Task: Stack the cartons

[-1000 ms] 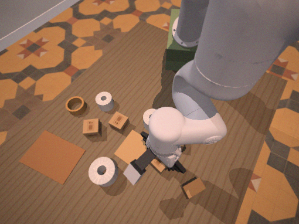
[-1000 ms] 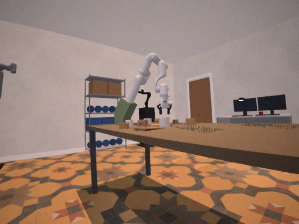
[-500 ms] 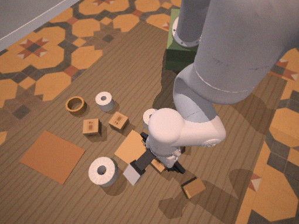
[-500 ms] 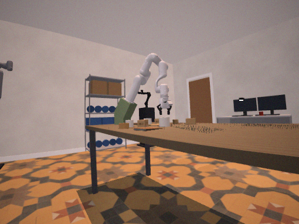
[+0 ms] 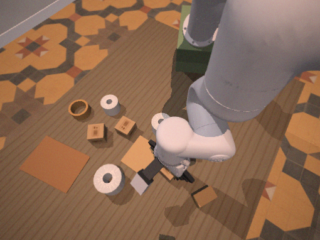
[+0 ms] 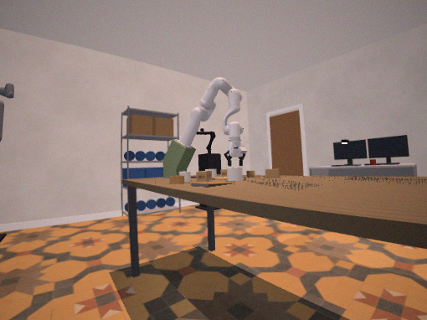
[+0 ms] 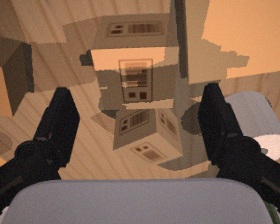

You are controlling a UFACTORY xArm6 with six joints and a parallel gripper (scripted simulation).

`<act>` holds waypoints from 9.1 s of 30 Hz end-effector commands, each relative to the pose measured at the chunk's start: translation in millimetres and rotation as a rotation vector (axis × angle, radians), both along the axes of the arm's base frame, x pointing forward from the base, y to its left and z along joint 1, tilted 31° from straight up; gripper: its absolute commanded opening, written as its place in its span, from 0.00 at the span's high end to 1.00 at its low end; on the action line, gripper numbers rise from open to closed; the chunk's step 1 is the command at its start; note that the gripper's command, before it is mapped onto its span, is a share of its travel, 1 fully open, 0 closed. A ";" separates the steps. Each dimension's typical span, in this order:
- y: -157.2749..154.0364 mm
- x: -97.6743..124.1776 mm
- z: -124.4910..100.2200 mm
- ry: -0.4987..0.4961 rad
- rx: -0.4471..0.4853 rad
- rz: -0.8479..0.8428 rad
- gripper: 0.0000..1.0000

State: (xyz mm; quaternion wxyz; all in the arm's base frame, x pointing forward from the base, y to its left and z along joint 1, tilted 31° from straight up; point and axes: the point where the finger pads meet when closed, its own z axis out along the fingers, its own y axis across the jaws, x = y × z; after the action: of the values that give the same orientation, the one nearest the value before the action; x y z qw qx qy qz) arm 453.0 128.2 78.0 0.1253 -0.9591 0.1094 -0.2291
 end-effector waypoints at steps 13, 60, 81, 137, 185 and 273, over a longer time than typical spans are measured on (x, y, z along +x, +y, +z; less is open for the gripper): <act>5.7 10.8 -20.1 -0.009 0.005 0.001 0.00; 10.9 22.2 -41.3 -0.010 0.006 0.001 1.00; 10.9 22.2 -41.3 -0.010 0.006 0.001 1.00; -108.8 -8.5 6.8 -0.010 0.006 0.001 1.00; -96.1 23.4 -49.7 -0.010 0.006 0.001 1.00; -108.7 -8.8 3.5 -0.012 0.006 0.001 0.00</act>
State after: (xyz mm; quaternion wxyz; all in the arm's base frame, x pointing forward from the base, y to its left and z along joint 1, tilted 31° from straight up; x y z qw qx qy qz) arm 443.5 19.6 80.5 0.1290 -0.9577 0.1088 -0.2332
